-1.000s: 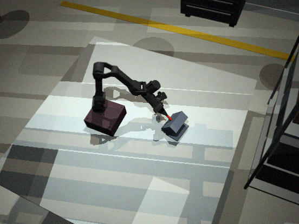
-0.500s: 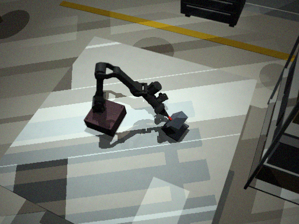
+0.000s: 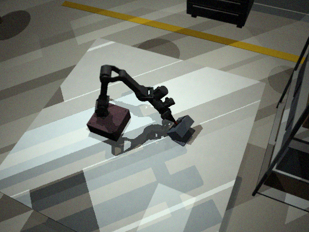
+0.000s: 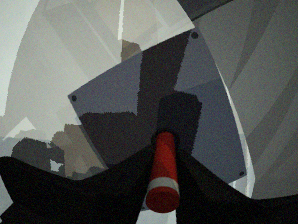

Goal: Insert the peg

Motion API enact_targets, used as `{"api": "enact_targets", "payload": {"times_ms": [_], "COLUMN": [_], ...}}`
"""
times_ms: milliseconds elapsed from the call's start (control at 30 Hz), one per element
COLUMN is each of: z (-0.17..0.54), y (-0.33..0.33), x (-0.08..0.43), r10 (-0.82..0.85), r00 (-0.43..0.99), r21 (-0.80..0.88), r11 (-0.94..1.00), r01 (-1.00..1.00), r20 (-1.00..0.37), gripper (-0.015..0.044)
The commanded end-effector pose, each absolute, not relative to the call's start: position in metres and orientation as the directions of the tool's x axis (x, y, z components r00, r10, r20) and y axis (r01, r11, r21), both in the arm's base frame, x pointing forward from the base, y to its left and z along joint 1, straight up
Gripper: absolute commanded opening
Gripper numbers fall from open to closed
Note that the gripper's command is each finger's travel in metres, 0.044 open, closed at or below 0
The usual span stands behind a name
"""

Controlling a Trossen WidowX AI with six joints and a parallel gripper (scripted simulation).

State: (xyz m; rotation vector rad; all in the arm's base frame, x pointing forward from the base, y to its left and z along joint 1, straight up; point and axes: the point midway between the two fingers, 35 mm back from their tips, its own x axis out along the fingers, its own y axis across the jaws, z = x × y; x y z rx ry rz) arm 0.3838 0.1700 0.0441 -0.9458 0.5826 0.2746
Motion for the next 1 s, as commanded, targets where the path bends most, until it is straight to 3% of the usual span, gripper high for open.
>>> {"api": "enact_targets", "payload": {"times_ms": [0, 533, 967], "z": [0.0423, 0.0421, 0.0423], "y": [0.1705, 0.1701, 0.1701], "x": [0.386, 0.3871, 0.3869], "r10": [-0.025, -0.029, -0.029], "r00": [0.813, 0.814, 0.814], "r21": [-0.681, -0.681, -0.681], "r11": [0.562, 0.566, 0.566], "r01": [-0.469, -0.465, -0.465], "r20": [-0.581, -0.58, -0.58], "gripper": [0.0, 0.0, 0.0341]}}
